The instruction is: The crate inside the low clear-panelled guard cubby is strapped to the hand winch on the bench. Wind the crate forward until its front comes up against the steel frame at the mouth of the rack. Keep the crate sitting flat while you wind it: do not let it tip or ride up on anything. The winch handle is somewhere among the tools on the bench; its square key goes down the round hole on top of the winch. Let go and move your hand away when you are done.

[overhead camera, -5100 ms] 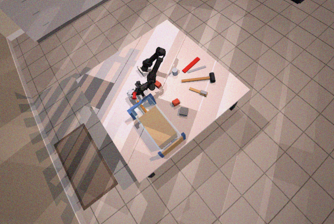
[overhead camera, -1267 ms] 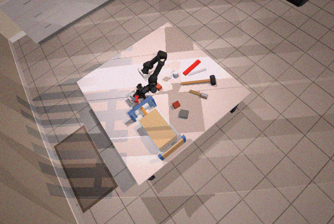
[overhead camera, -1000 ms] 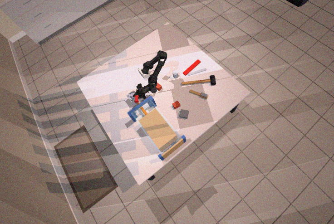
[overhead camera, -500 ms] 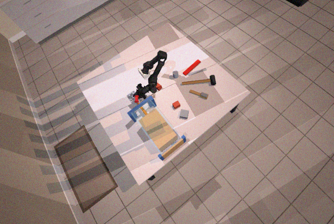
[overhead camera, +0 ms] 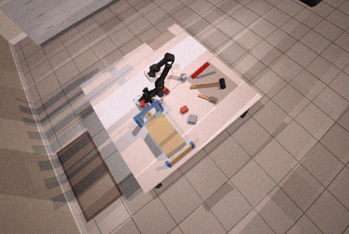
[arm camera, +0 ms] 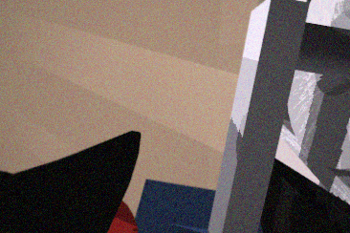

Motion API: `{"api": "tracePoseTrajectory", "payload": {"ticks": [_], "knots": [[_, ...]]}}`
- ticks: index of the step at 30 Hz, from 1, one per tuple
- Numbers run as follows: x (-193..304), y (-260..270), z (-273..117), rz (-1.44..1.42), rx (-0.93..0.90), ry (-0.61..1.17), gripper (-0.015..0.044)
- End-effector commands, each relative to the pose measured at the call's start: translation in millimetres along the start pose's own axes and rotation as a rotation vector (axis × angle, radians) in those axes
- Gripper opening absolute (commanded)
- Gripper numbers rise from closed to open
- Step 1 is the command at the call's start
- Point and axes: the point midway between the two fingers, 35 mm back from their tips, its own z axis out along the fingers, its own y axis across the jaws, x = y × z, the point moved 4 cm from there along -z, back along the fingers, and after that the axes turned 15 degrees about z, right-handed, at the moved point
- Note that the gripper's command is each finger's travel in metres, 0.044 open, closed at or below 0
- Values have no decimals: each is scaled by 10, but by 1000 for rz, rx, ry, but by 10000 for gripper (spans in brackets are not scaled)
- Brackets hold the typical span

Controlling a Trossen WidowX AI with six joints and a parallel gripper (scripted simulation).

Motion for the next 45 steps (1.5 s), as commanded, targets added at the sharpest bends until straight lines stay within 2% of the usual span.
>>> {"api": "tracePoseTrajectory", "payload": {"ticks": [1,45], "knots": [[3,14,1,3,-8,-1,240],[-9,-39,0,0,0,0,240]]}}
